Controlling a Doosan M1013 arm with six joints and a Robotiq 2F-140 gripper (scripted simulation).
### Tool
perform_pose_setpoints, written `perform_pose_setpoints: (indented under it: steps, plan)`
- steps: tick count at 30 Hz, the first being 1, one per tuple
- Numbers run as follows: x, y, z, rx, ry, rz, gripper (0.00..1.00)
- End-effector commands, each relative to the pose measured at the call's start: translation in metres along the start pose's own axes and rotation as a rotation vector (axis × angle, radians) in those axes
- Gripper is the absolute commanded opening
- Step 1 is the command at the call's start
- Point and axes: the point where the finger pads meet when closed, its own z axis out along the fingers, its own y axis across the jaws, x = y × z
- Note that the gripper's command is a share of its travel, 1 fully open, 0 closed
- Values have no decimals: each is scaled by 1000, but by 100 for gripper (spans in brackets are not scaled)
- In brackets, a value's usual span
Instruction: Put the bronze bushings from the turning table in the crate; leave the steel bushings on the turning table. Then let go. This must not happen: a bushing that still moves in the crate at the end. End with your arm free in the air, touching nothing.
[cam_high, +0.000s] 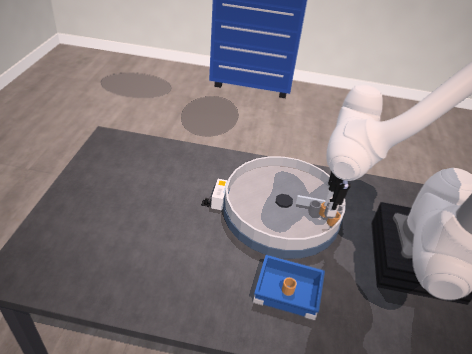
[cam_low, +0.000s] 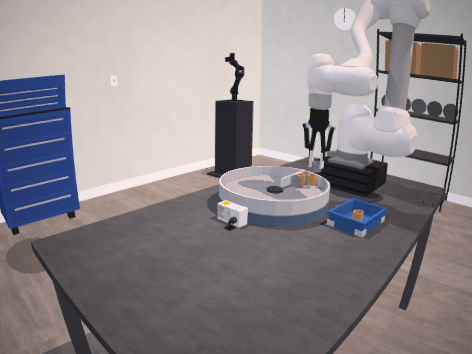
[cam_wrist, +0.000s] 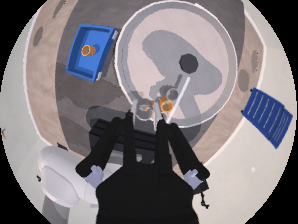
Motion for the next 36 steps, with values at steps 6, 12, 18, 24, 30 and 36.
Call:
perform_pose_setpoints:
  steps: [6, 12, 18, 24, 30, 36]
  plan:
    - [1, 1, -3, 1, 2, 1, 0]
    - [1, 1, -3, 1, 2, 1, 0]
    - [1, 1, -3, 1, 2, 1, 0]
    - [1, 1, -3, 1, 2, 1, 0]
    - [19, 18, -3, 1, 2, 1, 0]
    - [67, 61, -3, 1, 2, 1, 0]
